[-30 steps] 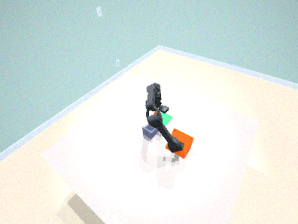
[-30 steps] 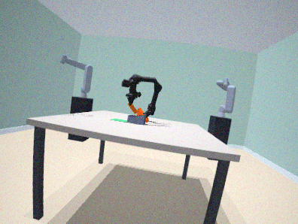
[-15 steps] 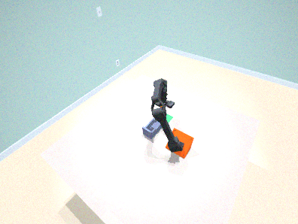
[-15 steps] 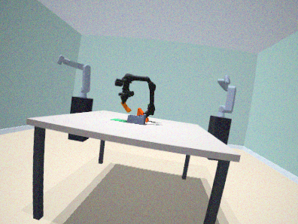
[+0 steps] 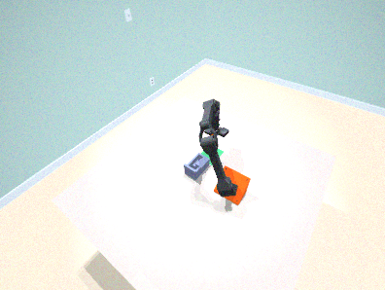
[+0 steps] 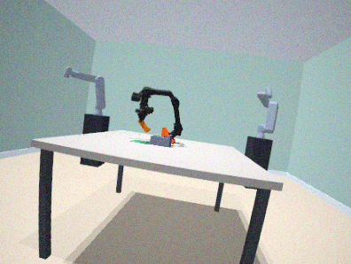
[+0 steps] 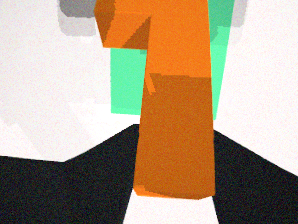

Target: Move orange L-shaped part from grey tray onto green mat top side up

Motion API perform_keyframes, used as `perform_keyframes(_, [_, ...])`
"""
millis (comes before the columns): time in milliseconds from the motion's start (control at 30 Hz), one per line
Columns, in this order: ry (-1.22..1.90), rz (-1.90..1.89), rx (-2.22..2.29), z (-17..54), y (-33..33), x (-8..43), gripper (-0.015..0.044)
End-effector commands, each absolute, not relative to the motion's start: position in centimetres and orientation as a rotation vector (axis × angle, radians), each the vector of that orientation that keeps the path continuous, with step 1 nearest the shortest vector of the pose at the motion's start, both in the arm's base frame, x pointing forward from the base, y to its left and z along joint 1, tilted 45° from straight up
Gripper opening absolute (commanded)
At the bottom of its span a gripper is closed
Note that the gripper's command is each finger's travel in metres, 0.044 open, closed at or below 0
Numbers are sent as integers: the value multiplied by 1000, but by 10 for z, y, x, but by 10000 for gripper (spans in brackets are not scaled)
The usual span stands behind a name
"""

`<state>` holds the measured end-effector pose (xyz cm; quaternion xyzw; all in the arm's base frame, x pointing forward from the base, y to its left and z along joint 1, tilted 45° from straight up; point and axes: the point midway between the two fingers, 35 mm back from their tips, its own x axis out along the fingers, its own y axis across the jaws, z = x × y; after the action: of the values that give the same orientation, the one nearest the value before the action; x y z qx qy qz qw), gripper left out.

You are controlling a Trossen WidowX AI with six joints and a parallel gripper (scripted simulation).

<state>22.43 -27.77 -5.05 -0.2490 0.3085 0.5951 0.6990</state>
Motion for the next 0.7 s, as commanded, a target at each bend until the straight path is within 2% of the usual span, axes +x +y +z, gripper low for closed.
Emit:
perform_keyframes(0, [686,1329,-560,-55,-275,224,0])
perform_keyframes(667, [685,1329,-560,-77,-254,228,0])
